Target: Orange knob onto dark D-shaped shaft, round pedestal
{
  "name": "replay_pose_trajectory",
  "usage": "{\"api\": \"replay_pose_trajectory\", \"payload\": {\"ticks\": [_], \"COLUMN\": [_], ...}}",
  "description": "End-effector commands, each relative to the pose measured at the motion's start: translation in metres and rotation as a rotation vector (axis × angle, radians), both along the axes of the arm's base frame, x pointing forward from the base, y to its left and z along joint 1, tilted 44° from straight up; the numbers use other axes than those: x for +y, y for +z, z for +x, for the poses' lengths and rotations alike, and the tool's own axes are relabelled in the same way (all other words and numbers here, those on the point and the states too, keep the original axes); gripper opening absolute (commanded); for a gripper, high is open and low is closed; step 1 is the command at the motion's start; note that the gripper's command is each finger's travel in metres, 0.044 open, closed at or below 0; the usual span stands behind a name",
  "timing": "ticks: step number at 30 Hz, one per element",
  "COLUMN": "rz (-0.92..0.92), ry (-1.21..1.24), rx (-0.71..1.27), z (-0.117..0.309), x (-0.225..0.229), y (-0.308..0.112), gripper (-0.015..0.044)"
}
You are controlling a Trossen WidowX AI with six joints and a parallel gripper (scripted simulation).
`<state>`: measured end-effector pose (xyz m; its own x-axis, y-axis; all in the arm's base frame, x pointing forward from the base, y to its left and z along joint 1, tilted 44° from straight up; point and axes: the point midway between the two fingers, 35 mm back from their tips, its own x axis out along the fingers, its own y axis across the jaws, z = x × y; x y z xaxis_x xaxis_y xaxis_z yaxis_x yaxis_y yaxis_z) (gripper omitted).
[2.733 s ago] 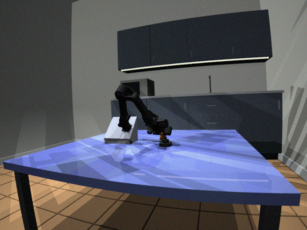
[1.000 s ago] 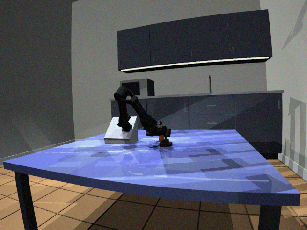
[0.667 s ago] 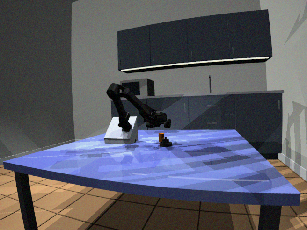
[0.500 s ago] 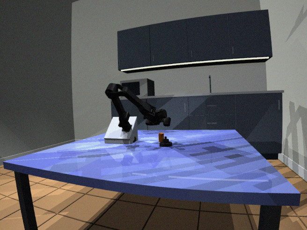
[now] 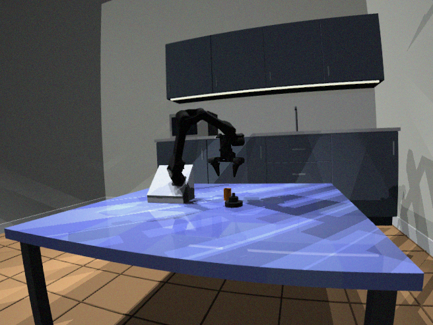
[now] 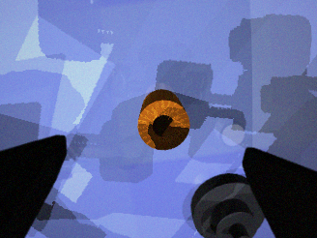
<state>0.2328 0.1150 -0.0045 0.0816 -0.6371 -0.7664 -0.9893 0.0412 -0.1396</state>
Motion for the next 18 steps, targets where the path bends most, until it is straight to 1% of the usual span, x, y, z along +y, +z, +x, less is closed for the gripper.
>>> {"api": "replay_pose_trajectory", "payload": {"ticks": [1, 6, 8, 18], "rz": [-0.060, -0.060, -0.054, 0.047], "ry": [0.008, 0.008, -0.041, -0.770], "rx": [-0.035, -0.035, -0.078, -0.719], "z": [0.0037, 0.0037, 0.0037, 0.0039], "x": [-0.0002, -0.0002, -0.0003, -0.0009], "y": [0.0063, 0.0063, 0.0062, 0.0056], "gripper": [0.0440, 0.0440, 0.0440, 0.0440]}}
